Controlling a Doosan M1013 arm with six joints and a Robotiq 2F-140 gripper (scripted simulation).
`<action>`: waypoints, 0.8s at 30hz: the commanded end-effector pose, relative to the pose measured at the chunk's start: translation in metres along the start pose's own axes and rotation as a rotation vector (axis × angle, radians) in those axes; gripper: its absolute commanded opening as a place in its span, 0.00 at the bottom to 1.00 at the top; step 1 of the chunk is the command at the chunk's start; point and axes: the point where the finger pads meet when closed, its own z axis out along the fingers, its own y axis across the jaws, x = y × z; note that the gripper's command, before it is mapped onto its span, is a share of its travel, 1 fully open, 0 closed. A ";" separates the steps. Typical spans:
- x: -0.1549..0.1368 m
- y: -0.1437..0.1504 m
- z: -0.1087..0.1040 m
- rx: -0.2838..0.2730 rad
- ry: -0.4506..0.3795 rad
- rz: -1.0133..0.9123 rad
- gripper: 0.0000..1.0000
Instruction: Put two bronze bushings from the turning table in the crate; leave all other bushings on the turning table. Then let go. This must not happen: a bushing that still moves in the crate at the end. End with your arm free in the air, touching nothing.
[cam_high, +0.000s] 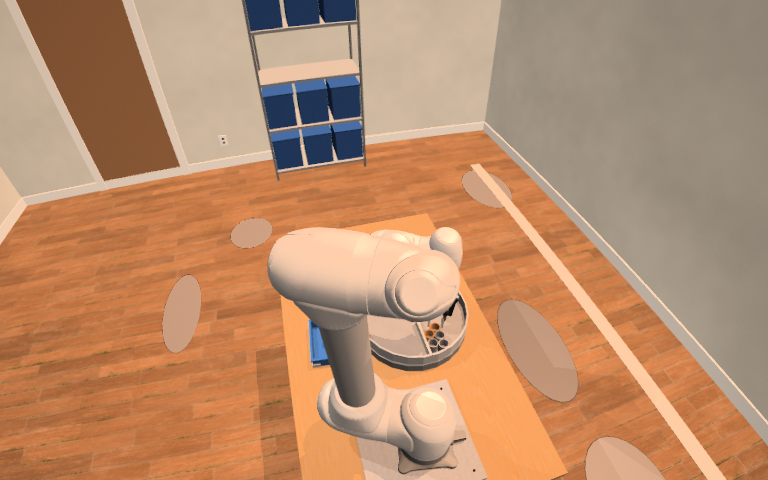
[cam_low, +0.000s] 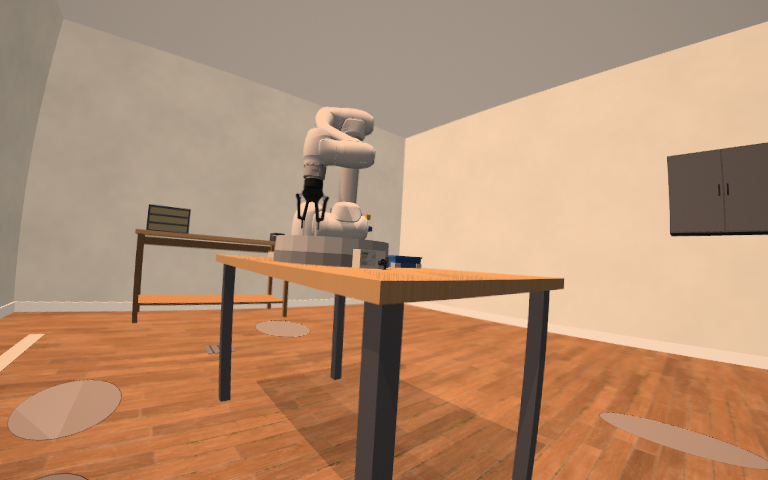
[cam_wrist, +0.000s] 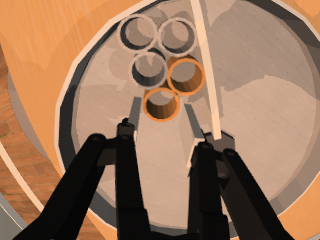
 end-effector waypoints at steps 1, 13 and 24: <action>0.000 0.000 0.000 0.000 0.000 0.000 0.28; 0.000 0.000 0.000 0.000 0.000 0.000 0.28; 0.000 0.000 0.002 0.000 0.000 0.000 0.28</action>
